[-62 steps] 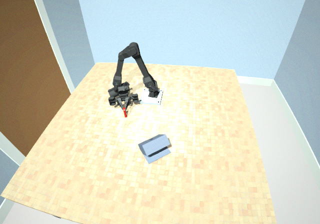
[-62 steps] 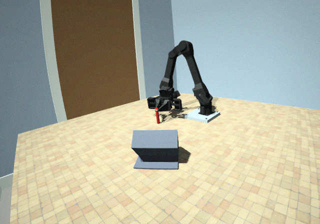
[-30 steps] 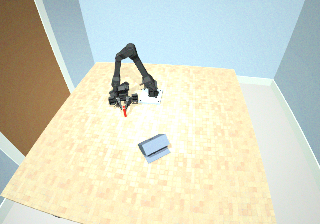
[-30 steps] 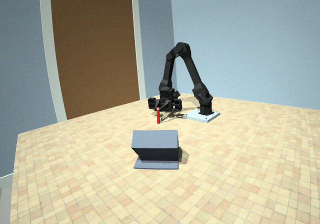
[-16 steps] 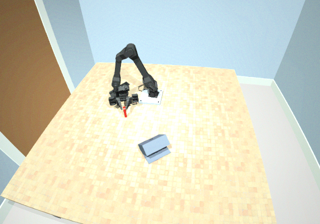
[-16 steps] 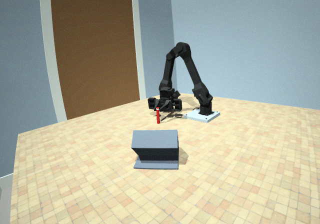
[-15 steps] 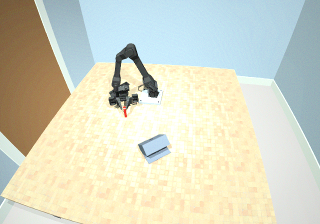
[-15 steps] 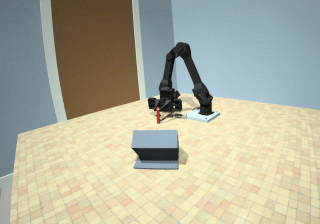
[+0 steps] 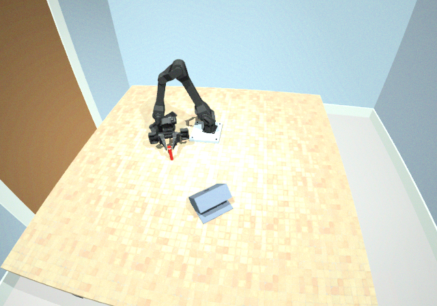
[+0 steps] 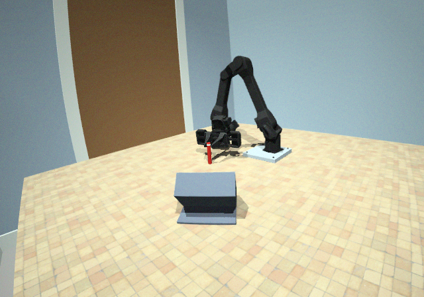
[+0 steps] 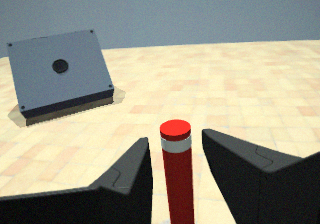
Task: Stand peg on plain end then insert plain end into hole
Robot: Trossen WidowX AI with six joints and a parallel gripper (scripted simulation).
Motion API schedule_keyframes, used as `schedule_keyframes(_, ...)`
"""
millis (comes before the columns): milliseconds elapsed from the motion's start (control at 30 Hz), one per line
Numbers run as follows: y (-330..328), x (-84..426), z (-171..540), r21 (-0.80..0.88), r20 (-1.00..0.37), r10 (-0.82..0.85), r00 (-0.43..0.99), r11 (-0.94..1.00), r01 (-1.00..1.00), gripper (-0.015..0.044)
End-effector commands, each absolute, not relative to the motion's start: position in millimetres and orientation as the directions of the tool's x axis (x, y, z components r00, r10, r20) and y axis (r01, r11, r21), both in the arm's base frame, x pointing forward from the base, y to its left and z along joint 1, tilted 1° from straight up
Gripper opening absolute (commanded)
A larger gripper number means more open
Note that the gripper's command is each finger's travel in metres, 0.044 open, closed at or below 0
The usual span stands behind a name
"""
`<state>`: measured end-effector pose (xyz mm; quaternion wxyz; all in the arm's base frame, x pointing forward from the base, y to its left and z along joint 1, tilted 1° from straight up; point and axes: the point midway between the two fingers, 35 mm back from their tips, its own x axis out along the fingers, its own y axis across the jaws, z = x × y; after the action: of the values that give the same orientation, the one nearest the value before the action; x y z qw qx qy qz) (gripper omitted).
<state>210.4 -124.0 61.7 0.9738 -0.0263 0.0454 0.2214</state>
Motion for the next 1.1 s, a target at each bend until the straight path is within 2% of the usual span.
schedule_keyframes(0, -124, 210, 62, -0.029, -0.101, 0.430, 0.897, 0.900, -0.434, 0.0130)
schedule_keyframes(167, -124, 210, 62, -0.029, -0.101, 0.430, 0.897, 0.900, -0.434, 0.0130)
schedule_keyframes(567, -124, 210, 62, -0.029, -0.101, 0.430, 0.897, 0.900, -0.434, 0.0440)
schedule_keyframes(900, -125, 211, 64, -0.027, -0.101, 0.429, 0.897, 0.901, -0.434, 0.0440)
schedule_keyframes(1067, -137, 215, 130, 0.013, -0.103, 0.424, 0.900, 0.905, -0.425, 0.0440)
